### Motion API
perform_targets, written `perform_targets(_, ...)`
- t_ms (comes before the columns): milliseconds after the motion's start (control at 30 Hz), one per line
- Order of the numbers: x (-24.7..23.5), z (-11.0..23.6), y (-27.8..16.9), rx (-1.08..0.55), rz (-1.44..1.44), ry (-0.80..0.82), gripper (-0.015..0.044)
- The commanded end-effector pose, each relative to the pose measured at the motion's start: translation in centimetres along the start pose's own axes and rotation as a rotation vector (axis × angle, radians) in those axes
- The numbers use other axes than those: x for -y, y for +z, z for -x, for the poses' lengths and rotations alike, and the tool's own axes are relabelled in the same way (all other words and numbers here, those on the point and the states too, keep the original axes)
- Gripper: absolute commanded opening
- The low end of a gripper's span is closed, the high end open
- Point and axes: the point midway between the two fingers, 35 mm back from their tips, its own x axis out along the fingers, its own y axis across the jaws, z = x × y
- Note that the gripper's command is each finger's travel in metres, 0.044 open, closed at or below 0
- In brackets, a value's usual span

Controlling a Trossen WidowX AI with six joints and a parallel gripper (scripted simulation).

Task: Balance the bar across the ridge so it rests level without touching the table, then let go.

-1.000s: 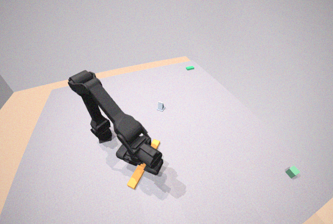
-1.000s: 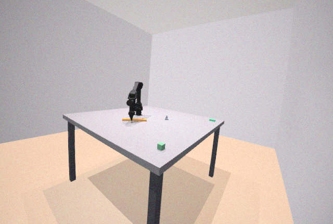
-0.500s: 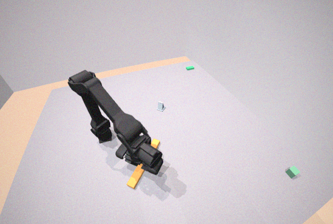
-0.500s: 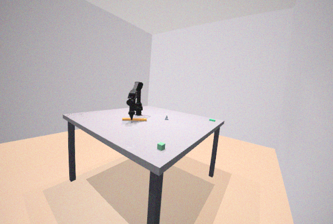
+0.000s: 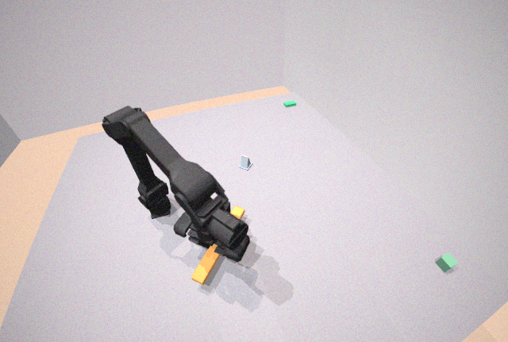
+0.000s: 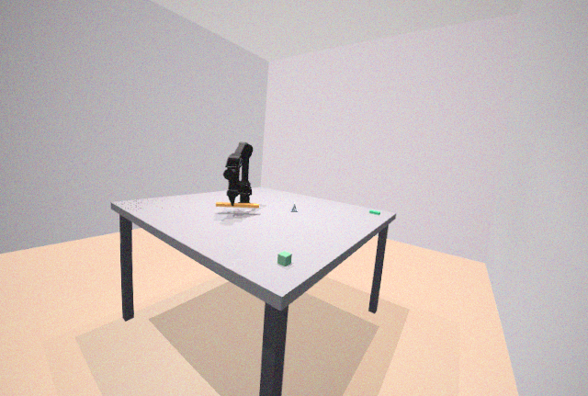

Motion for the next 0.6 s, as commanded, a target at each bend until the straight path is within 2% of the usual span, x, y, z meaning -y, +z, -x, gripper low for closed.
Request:
perform_targets(0, 0.0, 1.1, 0.0, -0.003, 0.002, -0.002, 0.0)
perform_targets(567, -0.3, 5.4, 0.1, -0.004, 0.004, -0.001, 0.0)
